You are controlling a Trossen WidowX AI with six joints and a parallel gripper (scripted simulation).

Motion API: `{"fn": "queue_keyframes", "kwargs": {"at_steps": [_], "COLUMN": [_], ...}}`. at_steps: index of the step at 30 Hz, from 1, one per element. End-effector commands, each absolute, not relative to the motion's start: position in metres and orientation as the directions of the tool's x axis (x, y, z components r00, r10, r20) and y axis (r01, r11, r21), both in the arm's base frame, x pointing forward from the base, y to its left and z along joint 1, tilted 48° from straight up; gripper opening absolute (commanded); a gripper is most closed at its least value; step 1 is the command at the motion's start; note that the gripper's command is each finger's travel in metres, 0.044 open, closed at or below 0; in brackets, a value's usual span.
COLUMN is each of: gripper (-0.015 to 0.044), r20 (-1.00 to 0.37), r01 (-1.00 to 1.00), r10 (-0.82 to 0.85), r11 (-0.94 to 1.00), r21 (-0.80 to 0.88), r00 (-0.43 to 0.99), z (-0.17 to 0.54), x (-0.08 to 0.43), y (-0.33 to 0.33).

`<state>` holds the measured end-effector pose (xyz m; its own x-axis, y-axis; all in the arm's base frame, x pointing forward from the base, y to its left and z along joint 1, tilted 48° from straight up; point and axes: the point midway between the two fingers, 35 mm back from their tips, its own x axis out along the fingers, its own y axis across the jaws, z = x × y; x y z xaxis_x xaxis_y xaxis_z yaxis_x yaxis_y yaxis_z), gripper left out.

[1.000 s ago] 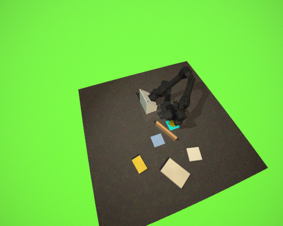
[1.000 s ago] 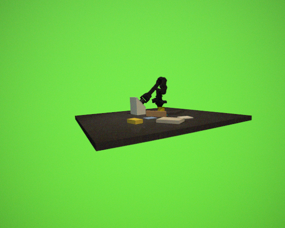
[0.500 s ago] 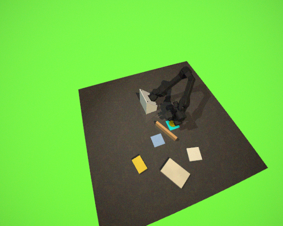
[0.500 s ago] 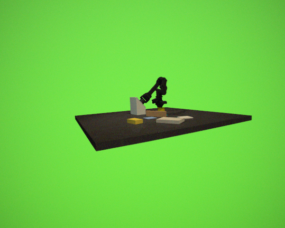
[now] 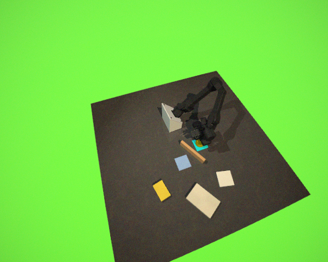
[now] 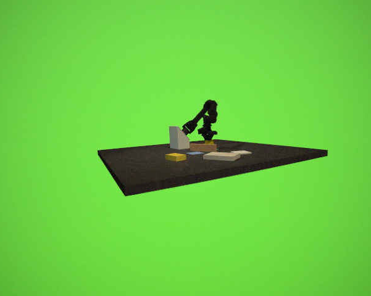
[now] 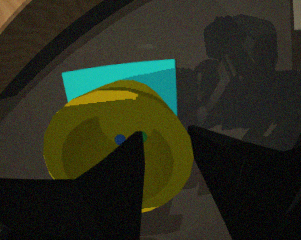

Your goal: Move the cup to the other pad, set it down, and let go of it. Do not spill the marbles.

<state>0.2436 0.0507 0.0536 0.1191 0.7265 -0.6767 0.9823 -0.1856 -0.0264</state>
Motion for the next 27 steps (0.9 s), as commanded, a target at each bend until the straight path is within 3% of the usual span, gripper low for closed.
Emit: {"fn": "queue_keyframes", "kwargs": {"at_steps": [1, 27], "gripper": [0.0147, 0.0147], "r20": [-0.678, -0.679], "r01": [0.982, 0.982], "r10": [0.725, 0.724], "r11": [-0.185, -0.188], "r21": [-0.024, -0.024], "r00": [0.12, 0.122], "z": [0.056, 0.076], "x": [0.244, 0.241], "y": [0.048, 0.024]}}
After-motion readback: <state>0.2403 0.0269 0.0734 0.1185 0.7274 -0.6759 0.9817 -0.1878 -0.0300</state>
